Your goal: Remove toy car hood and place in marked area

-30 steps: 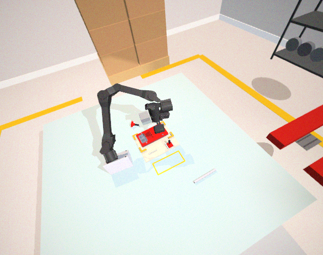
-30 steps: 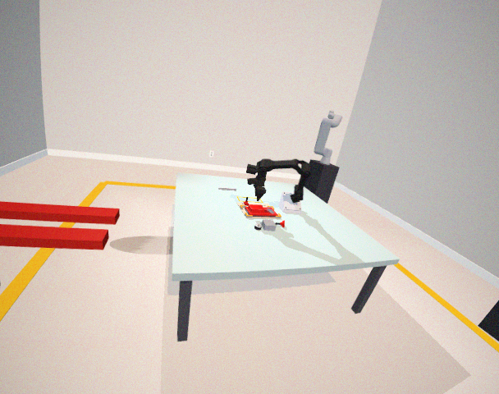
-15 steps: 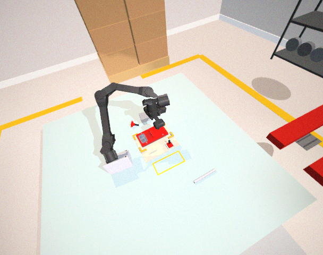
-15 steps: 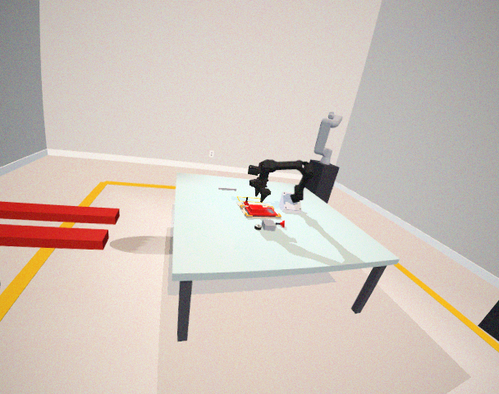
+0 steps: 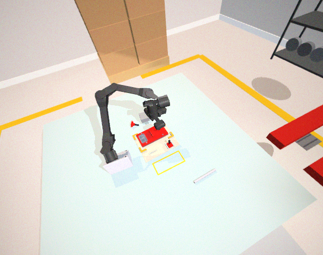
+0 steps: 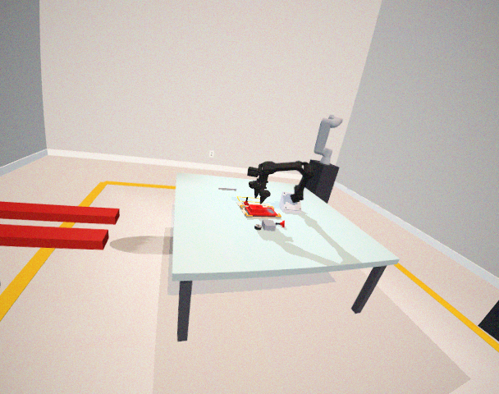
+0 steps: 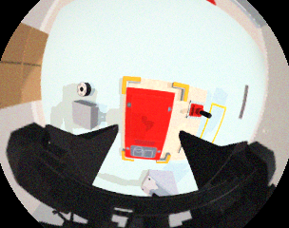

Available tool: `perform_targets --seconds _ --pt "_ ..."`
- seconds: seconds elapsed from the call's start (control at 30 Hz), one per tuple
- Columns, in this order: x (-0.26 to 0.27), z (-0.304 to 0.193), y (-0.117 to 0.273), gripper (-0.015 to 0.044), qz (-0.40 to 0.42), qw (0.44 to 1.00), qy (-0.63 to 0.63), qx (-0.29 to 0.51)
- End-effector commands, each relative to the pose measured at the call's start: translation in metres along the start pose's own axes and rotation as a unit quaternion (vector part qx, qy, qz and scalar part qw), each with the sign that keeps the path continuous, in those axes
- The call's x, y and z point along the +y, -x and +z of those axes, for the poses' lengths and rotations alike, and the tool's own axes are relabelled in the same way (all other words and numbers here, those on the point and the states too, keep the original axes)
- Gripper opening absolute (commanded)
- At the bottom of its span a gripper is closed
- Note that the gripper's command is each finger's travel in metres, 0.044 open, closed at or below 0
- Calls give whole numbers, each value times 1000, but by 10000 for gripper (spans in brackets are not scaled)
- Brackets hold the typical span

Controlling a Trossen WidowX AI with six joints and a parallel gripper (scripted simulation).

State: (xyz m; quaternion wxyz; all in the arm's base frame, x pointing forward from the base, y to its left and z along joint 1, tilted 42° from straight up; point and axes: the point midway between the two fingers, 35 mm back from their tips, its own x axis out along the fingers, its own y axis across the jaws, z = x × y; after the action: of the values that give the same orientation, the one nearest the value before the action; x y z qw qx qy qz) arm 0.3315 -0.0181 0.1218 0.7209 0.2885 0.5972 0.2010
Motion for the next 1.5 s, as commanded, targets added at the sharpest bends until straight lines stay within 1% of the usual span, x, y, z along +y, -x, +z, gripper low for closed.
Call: perform_targets --seconds 0.0,1.47 --pt "0 -1 -5 440 -1 1000 -3 3" --pt "1 -1 -41 440 0 1000 -3 3"
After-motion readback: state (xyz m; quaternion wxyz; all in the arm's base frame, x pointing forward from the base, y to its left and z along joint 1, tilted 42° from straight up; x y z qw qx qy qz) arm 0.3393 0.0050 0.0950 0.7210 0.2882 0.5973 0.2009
